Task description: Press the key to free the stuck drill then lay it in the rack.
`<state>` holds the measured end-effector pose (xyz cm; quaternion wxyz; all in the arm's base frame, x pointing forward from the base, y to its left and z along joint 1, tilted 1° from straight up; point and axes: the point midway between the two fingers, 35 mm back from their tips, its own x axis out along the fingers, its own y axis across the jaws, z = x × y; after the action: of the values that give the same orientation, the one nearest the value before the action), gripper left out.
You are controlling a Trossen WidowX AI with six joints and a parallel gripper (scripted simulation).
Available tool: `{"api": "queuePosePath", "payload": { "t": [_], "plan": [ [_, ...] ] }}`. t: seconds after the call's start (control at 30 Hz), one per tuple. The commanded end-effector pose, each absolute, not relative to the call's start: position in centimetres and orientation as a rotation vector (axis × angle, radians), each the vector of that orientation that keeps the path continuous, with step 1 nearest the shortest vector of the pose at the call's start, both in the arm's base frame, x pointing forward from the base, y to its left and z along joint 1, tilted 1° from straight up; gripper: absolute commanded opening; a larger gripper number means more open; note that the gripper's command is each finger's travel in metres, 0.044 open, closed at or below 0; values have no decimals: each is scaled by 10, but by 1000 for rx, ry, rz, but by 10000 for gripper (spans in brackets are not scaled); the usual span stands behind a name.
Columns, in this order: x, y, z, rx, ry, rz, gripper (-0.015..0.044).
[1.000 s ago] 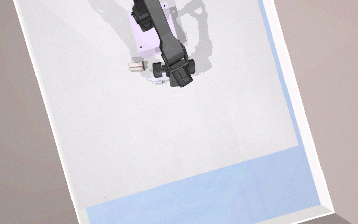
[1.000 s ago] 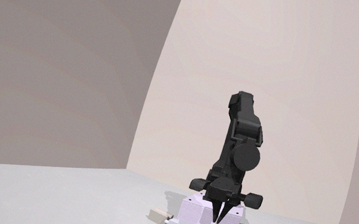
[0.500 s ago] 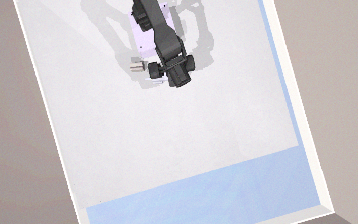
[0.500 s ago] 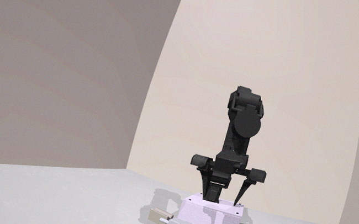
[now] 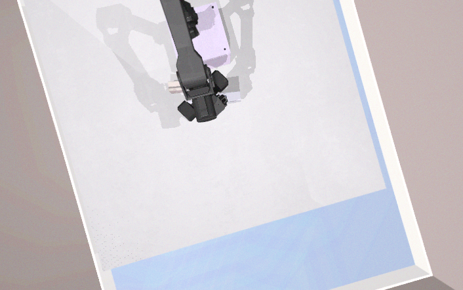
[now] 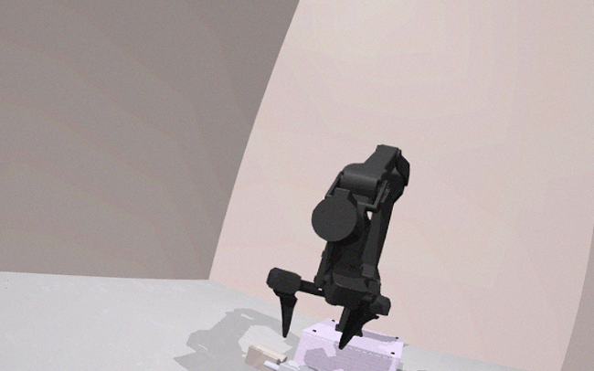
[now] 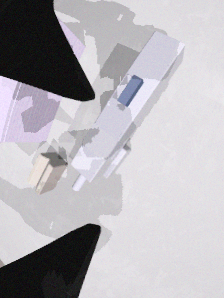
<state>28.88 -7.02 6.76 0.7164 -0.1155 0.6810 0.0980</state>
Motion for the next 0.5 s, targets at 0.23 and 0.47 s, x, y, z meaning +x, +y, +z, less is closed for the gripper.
{"api": "queuePosePath", "payload": {
  "t": [0.23,0.47],
  "plan": [
    [236,-138,7,-876,1395,854,440],
    [231,-143,2,-924,1374,910,440]
  ]
}}
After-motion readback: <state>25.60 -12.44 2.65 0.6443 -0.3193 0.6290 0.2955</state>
